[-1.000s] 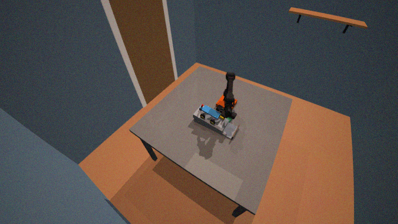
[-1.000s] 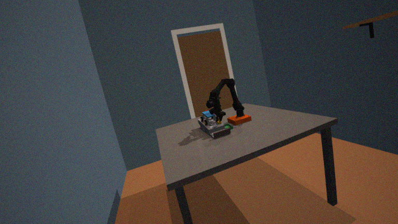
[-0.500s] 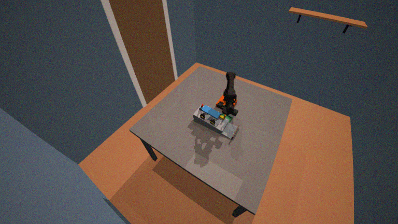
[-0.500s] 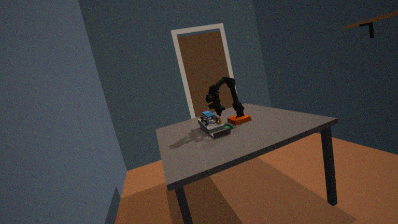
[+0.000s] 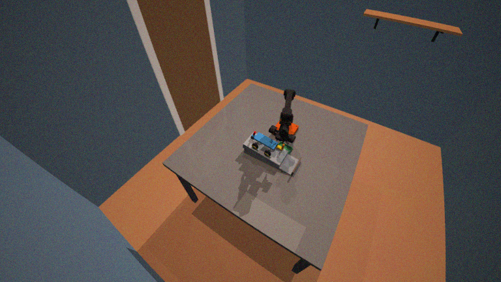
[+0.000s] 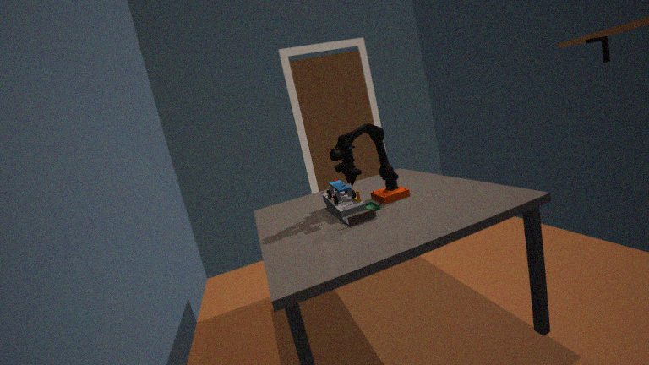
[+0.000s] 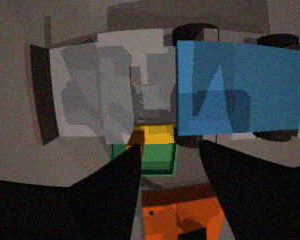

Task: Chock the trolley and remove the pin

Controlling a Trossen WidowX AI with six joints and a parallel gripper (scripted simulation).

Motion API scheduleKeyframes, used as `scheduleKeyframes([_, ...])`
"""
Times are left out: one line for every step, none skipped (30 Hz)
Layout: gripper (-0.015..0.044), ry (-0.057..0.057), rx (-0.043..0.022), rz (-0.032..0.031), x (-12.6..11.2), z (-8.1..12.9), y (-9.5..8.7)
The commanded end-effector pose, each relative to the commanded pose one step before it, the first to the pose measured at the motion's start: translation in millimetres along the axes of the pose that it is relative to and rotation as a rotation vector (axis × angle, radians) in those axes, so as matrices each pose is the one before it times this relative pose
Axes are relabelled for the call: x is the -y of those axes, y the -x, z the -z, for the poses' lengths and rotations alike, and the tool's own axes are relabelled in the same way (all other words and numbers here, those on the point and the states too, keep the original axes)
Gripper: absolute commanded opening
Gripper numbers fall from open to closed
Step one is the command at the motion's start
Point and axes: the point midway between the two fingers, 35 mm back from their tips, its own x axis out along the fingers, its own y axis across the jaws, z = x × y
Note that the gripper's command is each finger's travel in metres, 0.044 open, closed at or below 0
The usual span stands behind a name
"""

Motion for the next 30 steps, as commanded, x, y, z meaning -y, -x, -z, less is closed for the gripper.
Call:
scheduleKeyframes([0.019,0.1062,0.00213,0.0179,12.97,-4.48,1.49])
scheduleKeyframes([0.019,0.0375,-0.00031,0.0054,4.41,-1.04,0.16])
scheduleKeyframes([0.019,0.0375,-0.00063,0.00539,4.46,-0.81,0.14])
scheduleKeyframes([0.019,0.0375,-0.00096,0.00536,4.5,-0.58,0.12])
scheduleKeyframes([0.019,0.0375,-0.00128,0.00531,4.53,-0.35,0.11])
scheduleKeyframes([0.019,0.0375,-0.0016,0.00524,4.55,-0.11,0.09])
scheduleKeyframes([0.019,0.0375,-0.00191,0.00516,4.56,0.13,0.07])
scheduleKeyframes([0.019,0.0375,-0.00223,0.00506,4.55,0.36,0.05])
scheduleKeyframes([0.019,0.0375,-0.00253,0.00493,4.53,0.6,0.03])
scheduleKeyframes([0.019,0.0375,-0.00283,0.0048,4.5,0.84,0.01])
scheduleKeyframes([0.019,0.0375,-0.00312,0.00464,4.45,1.07,-0.01])
scheduleKeyframes([0.019,0.0375,-0.0034,0.00446,4.4,1.3,-0.03])
scheduleKeyframes([0.019,0.0376,-0.00367,0.00427,4.33,1.53,-0.05])
scheduleKeyframes([0.019,0.0376,-0.00393,0.00407,4.25,1.76,-0.06])
scheduleKeyframes([0.019,0.0376,-0.00418,0.00385,4.15,1.98,-0.08])
scheduleKeyframes([0.019,0.0376,-0.00442,0.00361,4.05,2.19,-0.1])
scheduleKeyframes([0.019,0.0376,-0.00464,0.00336,3.93,2.4,-0.12])
scheduleKeyframes([0.019,0.0376,-0.00485,0.0031,3.81,2.61,-0.14])
scheduleKeyframes([0.019,0.0376,-0.00505,0.00282,3.67,2.8,-0.16])
scheduleKeyframes([0.019,0.0376,-0.00523,0.00253,3.52,2.99,-0.18])
scheduleKeyframes([0.019,0.0376,-0.00539,0.00224,3.37,3.18,-0.2])
scheduleKeyframes([0.019,0.0376,-0.00554,0.00193,3.2,3.35,-0.22])
scheduleKeyframes([0.019,0.0376,-0.00566,0.00161,3.02,3.51,-0.24])
scheduleKeyframes([0.019,0.0377,-0.00578,0.00129,2.84,3.67,-0.26])
scheduleKeyframes([0.019,0.0377,-0.00587,0.00095,2.65,3.81,-0.27])
scheduleKeyframes([0.019,0.0377,-0.00594,0.00062,2.45,3.95,-0.29])
scheduleKeyframes([0.019,0.0377,-0.00599,0.00027,2.24,4.08,-0.31])
scheduleKeyframes([0.019,0.0377,-0.00603,-0.00007,2.03,4.19,-0.33])
scheduleKeyframes([0.019,0.0377,-0.00604,-0.00042,1.81,4.29,-0.35])
scheduleKeyframes([0.019,0.0377,-0.00604,-0.00077,1.58,4.38,-0.37])
